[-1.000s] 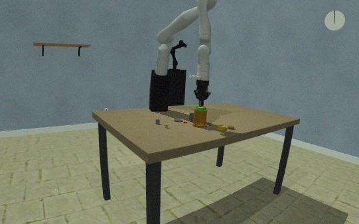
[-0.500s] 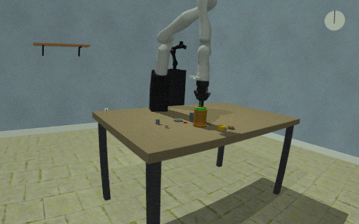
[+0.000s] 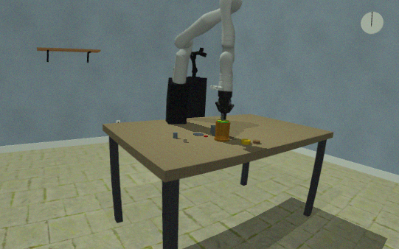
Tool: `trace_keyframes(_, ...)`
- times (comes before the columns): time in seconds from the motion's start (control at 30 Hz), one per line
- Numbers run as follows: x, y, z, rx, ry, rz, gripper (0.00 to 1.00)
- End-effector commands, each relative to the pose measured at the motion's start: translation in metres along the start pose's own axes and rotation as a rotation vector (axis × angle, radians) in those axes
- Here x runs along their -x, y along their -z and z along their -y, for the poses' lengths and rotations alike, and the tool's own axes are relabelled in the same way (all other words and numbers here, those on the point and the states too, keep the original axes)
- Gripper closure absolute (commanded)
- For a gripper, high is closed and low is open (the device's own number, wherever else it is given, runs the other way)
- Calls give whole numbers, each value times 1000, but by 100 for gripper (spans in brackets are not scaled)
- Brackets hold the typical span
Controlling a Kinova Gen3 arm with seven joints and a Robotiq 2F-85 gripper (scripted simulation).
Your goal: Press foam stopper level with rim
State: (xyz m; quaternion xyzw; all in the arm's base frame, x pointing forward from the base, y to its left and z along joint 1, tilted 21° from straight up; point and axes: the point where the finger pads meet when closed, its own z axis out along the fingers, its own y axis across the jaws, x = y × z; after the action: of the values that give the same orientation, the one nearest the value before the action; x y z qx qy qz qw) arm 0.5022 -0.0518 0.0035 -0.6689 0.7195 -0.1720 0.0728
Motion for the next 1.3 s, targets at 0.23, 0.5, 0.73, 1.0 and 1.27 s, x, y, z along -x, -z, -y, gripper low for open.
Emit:
trace_keyframes(0.23,0,-6,0,1,1,0,100)
trace_keyframes(0.5,0,-10,0,1,1,0,100)
trace_keyframes(0.73,0,-12,0,1,1,0,100)
trace_keyframes(1.0,0,-14,0,1,1,0,100)
trace_keyframes(1.27,0,-14,0,1,1,0,100)
